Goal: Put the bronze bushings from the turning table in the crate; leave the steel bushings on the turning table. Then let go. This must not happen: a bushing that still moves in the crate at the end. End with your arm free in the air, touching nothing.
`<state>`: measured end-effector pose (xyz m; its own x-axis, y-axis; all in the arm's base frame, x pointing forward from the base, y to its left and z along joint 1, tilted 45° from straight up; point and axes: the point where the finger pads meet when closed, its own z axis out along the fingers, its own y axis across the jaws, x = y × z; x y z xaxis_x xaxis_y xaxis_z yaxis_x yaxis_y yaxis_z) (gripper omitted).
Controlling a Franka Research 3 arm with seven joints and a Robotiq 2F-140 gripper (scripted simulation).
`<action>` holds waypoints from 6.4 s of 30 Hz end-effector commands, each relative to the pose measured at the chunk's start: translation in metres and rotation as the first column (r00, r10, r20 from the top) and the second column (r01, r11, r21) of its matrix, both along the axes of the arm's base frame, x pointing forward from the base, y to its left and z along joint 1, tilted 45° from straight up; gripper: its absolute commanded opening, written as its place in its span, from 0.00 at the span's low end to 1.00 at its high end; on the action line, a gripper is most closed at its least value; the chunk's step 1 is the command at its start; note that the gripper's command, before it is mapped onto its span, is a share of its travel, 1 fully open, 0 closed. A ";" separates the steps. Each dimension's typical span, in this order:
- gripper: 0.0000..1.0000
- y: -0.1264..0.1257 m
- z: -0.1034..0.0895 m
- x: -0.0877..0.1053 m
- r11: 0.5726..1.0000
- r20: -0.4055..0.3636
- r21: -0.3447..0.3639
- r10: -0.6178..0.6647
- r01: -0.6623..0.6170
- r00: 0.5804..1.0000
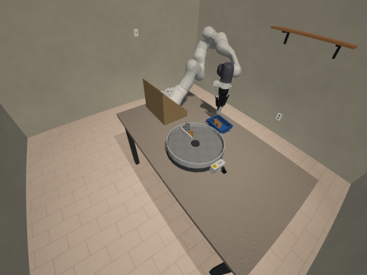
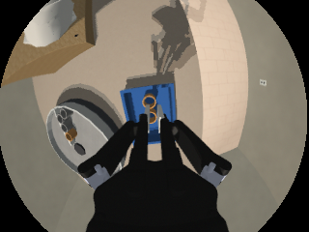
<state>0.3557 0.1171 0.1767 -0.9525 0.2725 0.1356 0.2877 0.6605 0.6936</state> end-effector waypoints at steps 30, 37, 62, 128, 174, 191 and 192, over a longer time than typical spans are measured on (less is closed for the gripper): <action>0.10 -0.100 -0.096 0.005 1.000 0.000 0.001 0.000 0.000 1.000; 0.10 -0.143 -0.139 0.007 1.000 0.000 0.001 -0.001 0.001 1.000; 0.10 -0.233 -0.228 0.011 1.000 0.000 0.000 0.000 0.000 1.000; 0.10 -0.233 -0.228 0.012 1.000 0.000 0.000 0.000 0.000 1.000; 0.10 -0.217 -0.244 0.014 1.000 0.000 0.000 0.000 0.000 1.000; 0.10 -0.217 -0.245 0.013 1.000 0.000 0.000 0.000 0.000 1.000; 0.10 -0.217 -0.245 0.013 1.000 0.000 0.000 0.000 0.000 1.000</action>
